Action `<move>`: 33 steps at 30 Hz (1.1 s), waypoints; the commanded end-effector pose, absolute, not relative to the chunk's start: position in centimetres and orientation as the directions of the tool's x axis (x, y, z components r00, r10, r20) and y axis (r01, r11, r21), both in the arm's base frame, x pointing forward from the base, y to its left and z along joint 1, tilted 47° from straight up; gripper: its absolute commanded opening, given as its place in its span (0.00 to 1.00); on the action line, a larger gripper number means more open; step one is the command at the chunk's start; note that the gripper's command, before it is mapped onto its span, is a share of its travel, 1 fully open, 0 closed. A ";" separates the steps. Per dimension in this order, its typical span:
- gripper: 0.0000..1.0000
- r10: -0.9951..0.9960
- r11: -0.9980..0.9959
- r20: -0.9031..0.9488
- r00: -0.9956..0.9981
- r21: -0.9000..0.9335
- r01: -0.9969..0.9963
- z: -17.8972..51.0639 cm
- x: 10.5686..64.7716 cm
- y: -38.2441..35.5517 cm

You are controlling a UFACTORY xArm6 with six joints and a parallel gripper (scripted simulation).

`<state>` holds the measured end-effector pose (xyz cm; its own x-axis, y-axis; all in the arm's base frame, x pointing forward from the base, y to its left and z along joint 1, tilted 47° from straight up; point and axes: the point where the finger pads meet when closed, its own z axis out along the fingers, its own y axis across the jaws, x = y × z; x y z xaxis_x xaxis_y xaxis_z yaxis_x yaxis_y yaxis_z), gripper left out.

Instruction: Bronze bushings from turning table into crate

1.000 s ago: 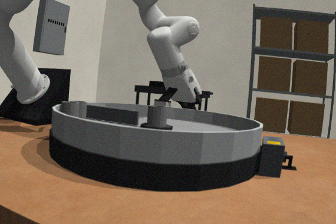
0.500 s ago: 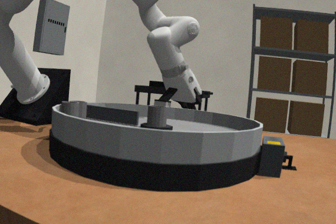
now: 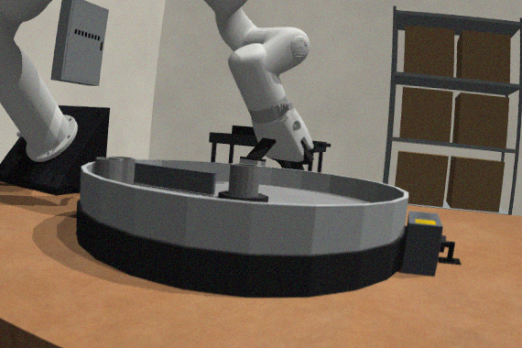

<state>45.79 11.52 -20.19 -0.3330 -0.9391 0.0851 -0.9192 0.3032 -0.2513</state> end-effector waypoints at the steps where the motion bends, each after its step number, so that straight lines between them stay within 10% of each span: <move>1: 0.00 -0.940 0.302 0.082 -0.332 -0.254 -0.919 -20.2 45.9 11.6; 33: 0.12 -0.940 0.302 0.082 -0.332 -0.254 -0.919 -20.2 45.9 11.5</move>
